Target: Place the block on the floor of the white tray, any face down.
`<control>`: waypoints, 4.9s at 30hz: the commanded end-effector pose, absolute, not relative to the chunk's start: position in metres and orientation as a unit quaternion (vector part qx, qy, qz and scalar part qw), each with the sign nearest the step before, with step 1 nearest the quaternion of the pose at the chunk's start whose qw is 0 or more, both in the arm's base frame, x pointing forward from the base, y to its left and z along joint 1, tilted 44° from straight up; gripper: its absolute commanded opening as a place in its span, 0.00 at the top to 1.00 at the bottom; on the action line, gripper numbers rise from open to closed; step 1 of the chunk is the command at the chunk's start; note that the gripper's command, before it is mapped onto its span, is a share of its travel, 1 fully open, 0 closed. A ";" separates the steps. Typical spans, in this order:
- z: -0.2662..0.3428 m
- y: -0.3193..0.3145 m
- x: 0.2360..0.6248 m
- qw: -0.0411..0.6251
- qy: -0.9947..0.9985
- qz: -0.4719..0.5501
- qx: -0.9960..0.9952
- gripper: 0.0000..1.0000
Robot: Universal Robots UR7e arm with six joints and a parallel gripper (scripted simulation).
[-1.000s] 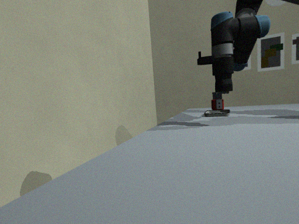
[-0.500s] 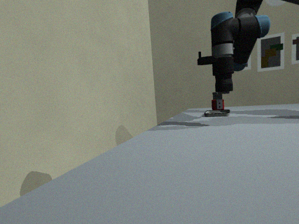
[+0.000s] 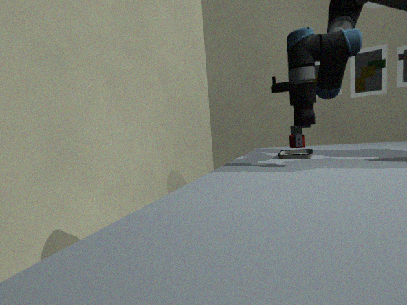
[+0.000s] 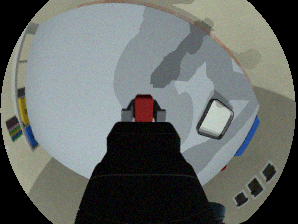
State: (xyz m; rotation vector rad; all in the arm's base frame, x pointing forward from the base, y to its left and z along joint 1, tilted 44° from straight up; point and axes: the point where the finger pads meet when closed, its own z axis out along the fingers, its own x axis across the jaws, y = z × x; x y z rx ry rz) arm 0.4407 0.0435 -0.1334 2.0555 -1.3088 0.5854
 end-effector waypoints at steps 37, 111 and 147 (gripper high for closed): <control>0.062 -0.148 0.485 0.306 -0.489 0.223 0.786 1.00; 0.019 -0.189 0.490 0.305 -0.489 0.223 0.786 1.00; 0.017 -0.191 0.490 0.305 -0.490 0.222 0.786 1.00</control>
